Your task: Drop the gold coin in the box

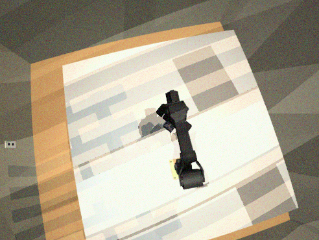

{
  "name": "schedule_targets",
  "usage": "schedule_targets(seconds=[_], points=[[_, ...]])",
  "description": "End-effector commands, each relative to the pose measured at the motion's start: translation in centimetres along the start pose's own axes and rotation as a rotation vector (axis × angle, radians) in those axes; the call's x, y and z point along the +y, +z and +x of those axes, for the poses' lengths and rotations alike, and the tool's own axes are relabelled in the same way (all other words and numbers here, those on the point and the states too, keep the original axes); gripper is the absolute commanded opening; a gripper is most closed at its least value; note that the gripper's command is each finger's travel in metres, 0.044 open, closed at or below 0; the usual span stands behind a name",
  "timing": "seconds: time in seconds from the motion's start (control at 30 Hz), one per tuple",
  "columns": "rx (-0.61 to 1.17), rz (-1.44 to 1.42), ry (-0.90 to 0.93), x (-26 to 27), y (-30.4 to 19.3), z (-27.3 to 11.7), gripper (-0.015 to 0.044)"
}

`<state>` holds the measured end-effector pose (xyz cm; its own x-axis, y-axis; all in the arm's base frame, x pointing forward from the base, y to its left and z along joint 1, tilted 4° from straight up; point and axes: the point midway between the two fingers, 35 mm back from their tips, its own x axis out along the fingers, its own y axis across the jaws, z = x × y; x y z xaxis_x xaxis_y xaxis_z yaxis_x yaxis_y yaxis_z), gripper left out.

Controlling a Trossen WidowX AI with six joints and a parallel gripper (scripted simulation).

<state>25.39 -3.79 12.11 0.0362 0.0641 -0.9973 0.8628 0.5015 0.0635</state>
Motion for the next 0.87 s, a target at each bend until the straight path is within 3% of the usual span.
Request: schedule_targets(seconds=[0.0,0.03,0.4,0.5,0.83], points=[[0.0,0.0,0.0,0.0,0.0,0.0,0.0161],[0.0,0.0,0.0,0.0,0.0,0.0,0.0161],[0.001,0.001,-0.001,0.0,0.0,-3.4,0.044],[0.003,0.004,-0.004,-0.3,-0.3,-5.9,0.044],[0.003,0.004,-0.004,-0.3,-0.3,-6.1,0.044]])
